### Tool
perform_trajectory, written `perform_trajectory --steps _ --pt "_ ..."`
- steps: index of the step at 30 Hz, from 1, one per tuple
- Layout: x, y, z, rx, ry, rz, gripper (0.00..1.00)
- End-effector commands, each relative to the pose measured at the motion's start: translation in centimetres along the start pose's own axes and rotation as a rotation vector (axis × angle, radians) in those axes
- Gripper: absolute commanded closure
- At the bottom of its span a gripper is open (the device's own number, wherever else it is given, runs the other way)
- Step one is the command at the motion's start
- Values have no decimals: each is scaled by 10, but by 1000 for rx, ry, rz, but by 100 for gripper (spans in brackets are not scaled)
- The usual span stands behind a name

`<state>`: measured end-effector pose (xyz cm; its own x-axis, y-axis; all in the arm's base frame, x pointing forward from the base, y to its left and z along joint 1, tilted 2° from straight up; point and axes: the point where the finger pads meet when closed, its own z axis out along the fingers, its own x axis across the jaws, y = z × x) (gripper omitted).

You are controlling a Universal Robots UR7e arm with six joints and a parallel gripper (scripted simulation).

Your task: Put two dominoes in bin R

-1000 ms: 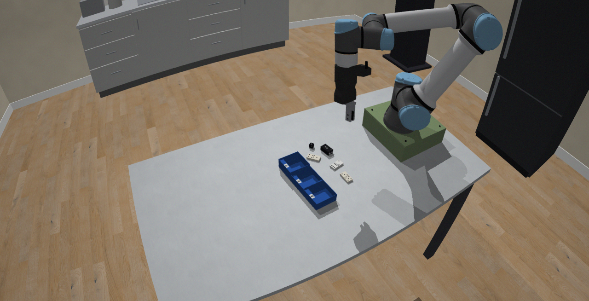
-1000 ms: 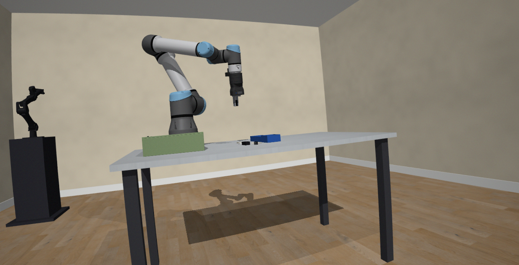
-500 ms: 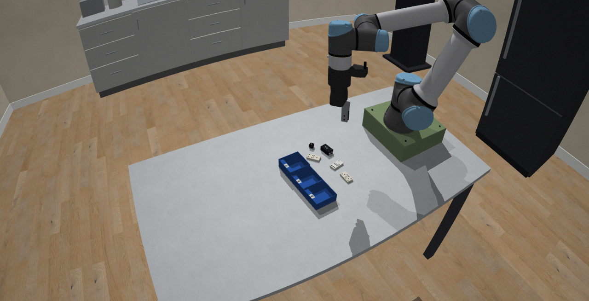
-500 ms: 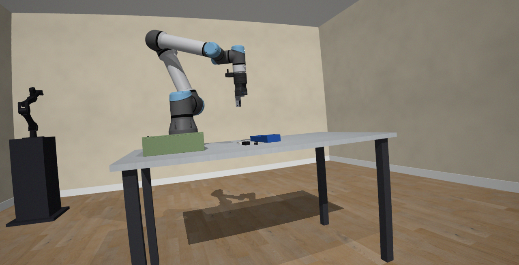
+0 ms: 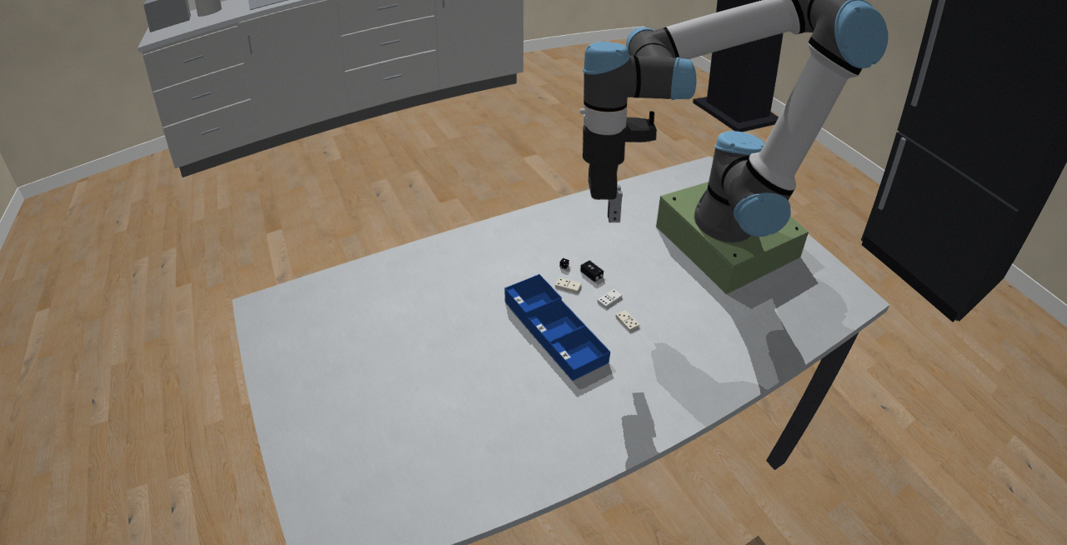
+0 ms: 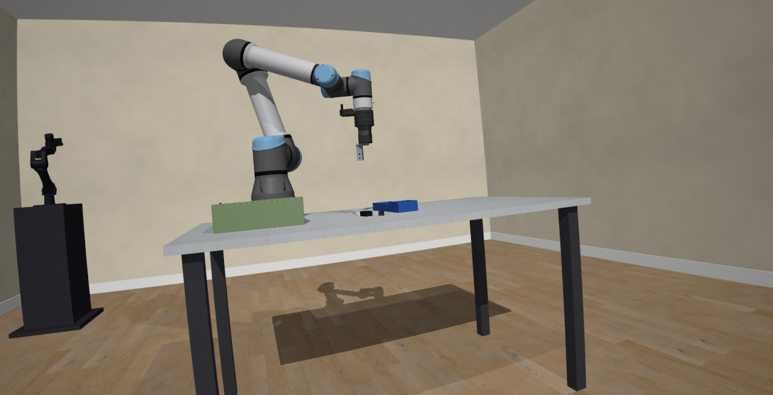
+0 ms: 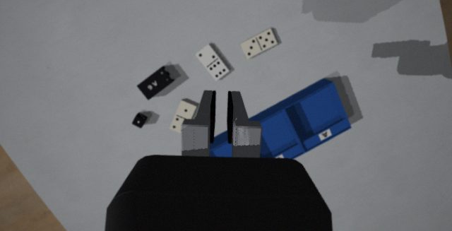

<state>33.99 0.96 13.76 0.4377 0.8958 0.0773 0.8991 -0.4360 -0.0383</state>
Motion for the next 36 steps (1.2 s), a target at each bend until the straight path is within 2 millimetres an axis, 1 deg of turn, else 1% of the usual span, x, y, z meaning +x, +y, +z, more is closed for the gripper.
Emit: perform_trajectory --steps 1,3,4,5,8,9,12,24,28,35,36 --pt "-1 11 3 -4 -18 -156 69" --pt "-1 11 3 -4 -18 -156 69" --pt "-1 11 3 -5 -29 -240 69" --pt "-1 18 5 -5 -32 -259 69" --pt "-1 18 5 -5 -44 -347 69" --pt "0 25 7 -5 -49 -377 69" --pt "0 25 7 -4 -60 -461 69" --pt "0 25 7 -4 -60 -461 69" --pt "2 48 30 -10 -59 -274 69" --pt "6 89 71 -16 -54 -66 69" --pt "6 89 71 -16 -54 -66 69"
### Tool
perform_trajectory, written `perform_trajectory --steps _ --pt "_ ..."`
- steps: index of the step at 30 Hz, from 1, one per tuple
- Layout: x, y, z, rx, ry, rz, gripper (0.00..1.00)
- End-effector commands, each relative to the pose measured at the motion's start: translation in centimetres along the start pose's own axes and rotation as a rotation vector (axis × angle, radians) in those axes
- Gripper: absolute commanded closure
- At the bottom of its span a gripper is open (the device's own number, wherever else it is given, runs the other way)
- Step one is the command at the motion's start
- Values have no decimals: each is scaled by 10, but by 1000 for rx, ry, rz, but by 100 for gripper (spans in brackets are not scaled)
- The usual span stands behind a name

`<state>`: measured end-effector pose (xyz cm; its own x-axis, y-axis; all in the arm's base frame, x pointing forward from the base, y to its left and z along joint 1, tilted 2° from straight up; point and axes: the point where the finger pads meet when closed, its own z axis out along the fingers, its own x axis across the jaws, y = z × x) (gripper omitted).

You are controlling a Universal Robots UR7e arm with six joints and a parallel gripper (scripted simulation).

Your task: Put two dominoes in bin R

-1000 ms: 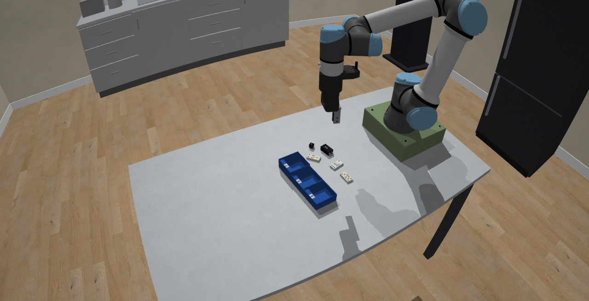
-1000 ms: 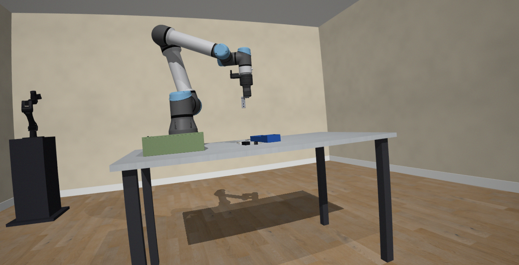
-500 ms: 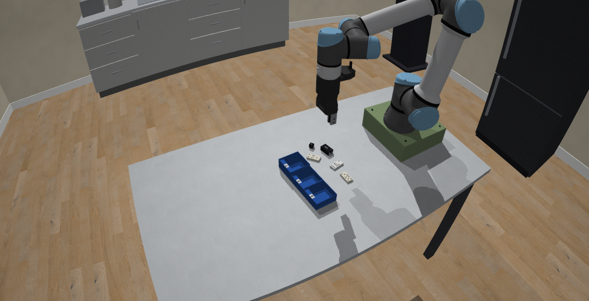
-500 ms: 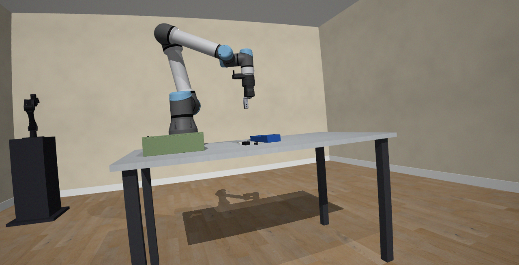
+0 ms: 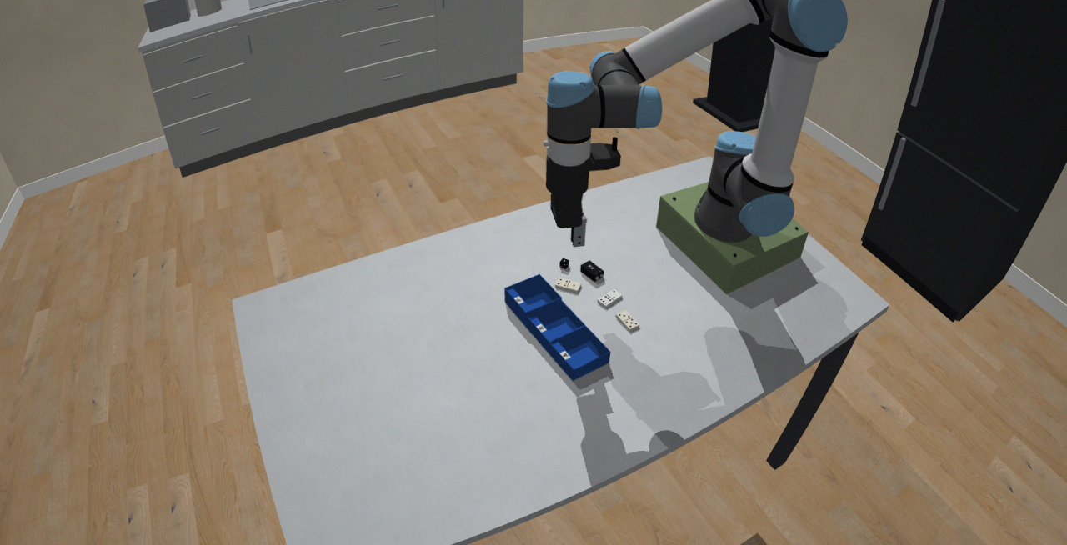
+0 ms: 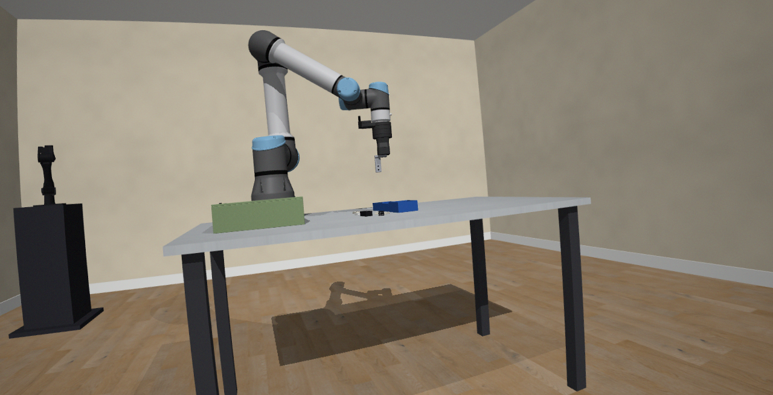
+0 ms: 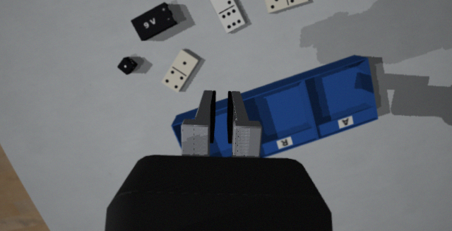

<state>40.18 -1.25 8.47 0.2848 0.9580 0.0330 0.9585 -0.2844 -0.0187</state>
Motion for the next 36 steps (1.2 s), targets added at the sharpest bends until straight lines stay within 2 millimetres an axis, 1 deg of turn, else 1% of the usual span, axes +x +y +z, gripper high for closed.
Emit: perform_trajectory --steps 1,2,12,13,16,18,19,33,35,36 --pt "0 22 20 -2 -5 98 69" --pt "0 28 26 -2 -5 181 69" --pt "0 87 85 -2 1 469 69" --pt "0 90 88 -2 1 499 69" --pt "0 90 88 -1 3 590 69" --pt "0 90 88 -1 3 590 69" --pt "0 90 88 0 3 673 69" --pt "0 90 89 1 7 1081 69" --pt "0 90 89 1 7 1081 69" --pt "0 90 89 1 7 1164 69"
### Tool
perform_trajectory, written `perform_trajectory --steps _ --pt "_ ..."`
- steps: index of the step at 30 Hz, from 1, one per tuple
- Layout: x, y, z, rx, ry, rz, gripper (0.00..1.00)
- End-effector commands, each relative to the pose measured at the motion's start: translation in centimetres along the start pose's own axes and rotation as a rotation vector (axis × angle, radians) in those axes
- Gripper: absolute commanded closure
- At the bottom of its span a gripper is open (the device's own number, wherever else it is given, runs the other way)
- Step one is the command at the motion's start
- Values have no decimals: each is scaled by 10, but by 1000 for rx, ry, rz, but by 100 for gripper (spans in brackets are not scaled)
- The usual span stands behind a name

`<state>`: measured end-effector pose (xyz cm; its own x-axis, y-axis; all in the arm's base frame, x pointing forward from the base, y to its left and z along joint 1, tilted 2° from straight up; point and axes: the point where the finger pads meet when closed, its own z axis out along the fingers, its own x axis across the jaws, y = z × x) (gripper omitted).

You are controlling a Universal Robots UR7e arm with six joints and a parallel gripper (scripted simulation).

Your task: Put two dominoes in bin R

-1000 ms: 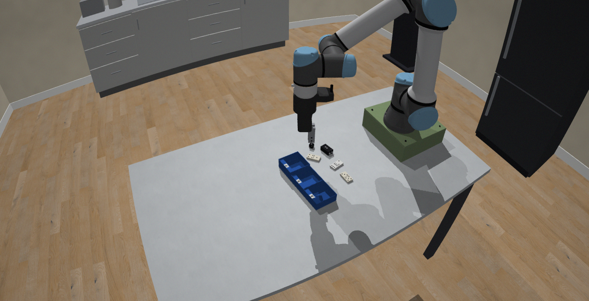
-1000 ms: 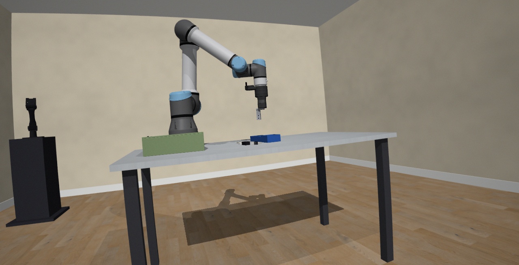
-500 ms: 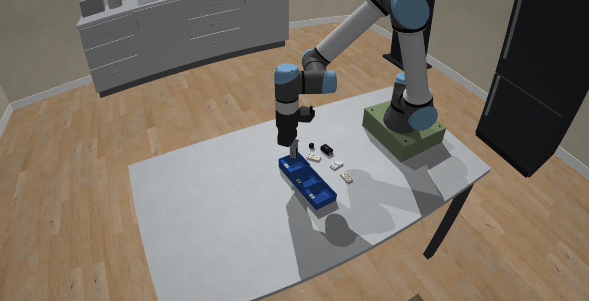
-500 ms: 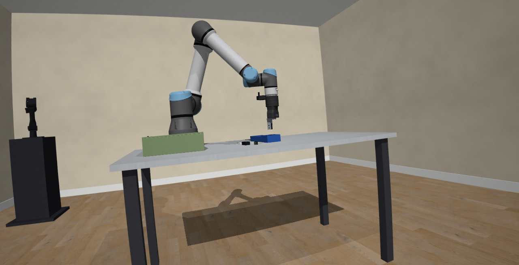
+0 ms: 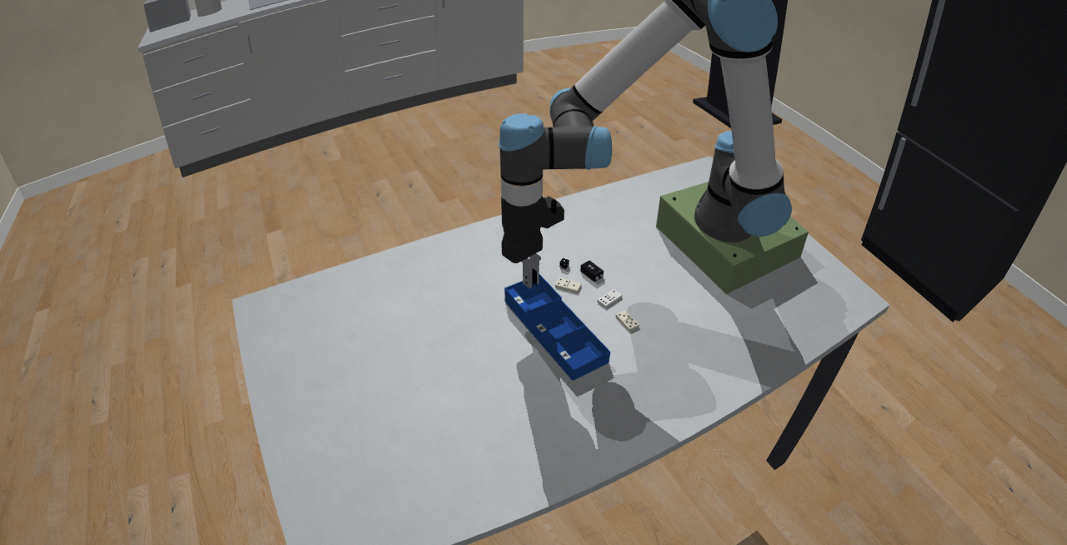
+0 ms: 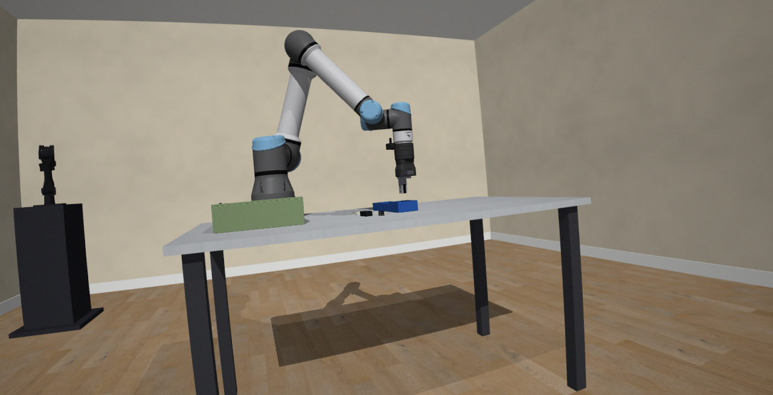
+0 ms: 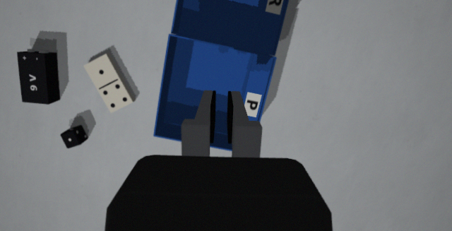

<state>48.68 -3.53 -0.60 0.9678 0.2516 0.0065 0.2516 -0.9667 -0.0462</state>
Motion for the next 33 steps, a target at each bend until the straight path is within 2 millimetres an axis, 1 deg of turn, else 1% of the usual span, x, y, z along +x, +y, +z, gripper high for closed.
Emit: perform_trajectory --steps 1,14,16,17,31,33 --pt "0 0 -1 -4 1 157 69" --pt "0 0 -1 -1 5 544 69" --pt "0 0 -1 -1 5 544 69" --pt "0 0 -1 -1 5 627 69" --pt "0 0 -1 3 7 1033 69" --pt "0 0 -1 3 7 1033 69"
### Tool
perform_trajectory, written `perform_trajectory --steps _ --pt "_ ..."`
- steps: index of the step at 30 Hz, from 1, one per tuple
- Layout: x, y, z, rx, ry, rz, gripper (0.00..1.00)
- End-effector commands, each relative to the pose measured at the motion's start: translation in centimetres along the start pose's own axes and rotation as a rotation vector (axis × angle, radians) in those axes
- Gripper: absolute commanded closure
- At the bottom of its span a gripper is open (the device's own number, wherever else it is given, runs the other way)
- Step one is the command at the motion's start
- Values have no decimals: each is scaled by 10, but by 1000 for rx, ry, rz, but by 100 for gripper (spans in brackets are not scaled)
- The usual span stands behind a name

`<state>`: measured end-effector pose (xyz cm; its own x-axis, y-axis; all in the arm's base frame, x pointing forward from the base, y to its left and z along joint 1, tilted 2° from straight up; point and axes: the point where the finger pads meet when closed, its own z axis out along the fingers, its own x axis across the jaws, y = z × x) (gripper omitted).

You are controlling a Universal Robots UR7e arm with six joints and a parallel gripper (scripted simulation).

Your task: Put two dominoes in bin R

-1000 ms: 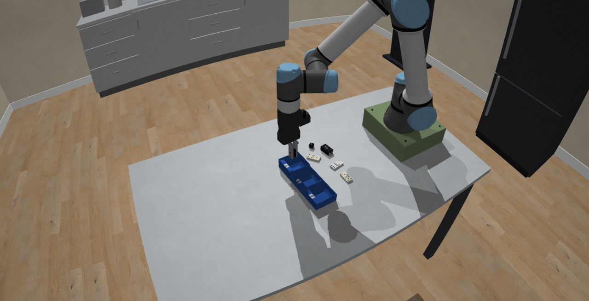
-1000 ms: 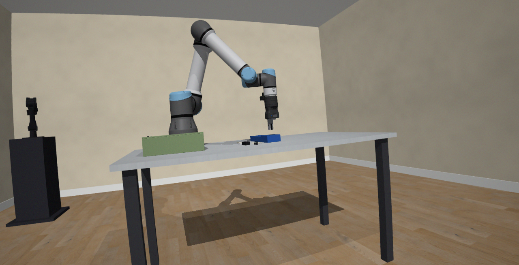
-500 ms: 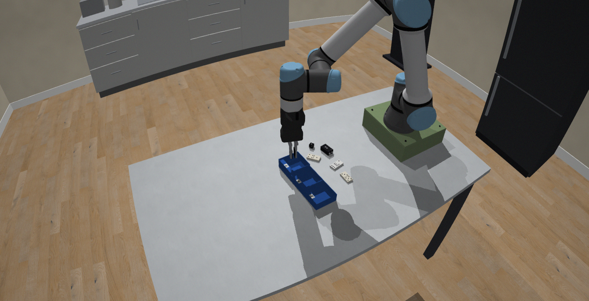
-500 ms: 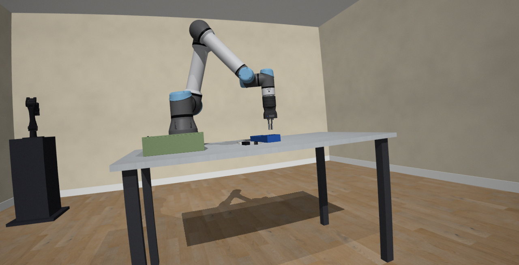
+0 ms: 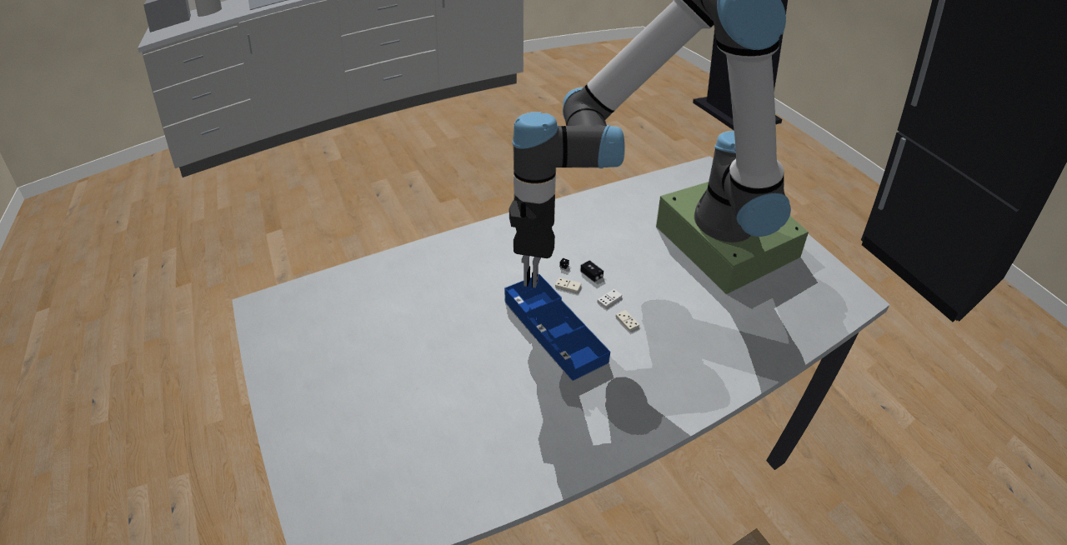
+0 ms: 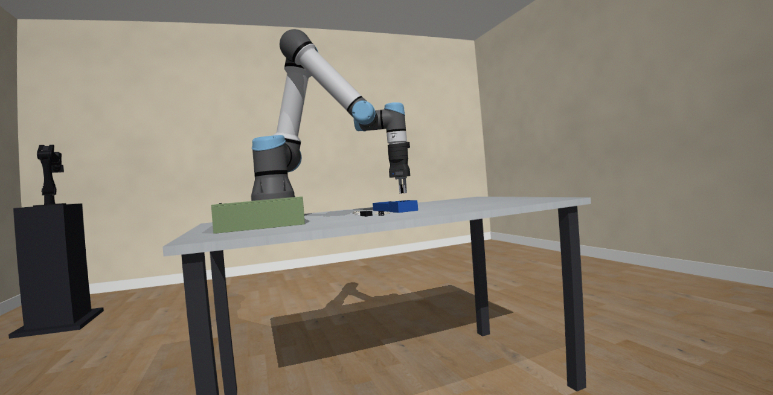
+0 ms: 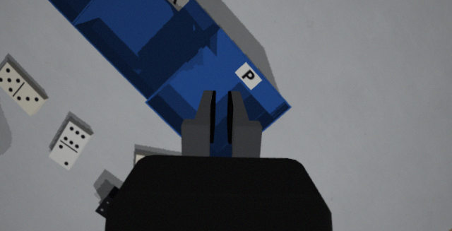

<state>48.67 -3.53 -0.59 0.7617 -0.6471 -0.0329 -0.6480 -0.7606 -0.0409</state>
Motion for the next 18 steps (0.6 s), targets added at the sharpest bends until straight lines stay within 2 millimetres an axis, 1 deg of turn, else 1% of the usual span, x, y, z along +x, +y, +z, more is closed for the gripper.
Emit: perform_trajectory --steps 1,15,17,18 --pt "0 0 -1 -4 5 157 69" --pt "0 0 -1 -9 9 561 69" --pt "0 0 -1 -9 9 561 69" --pt "0 0 -1 -11 11 644 69"
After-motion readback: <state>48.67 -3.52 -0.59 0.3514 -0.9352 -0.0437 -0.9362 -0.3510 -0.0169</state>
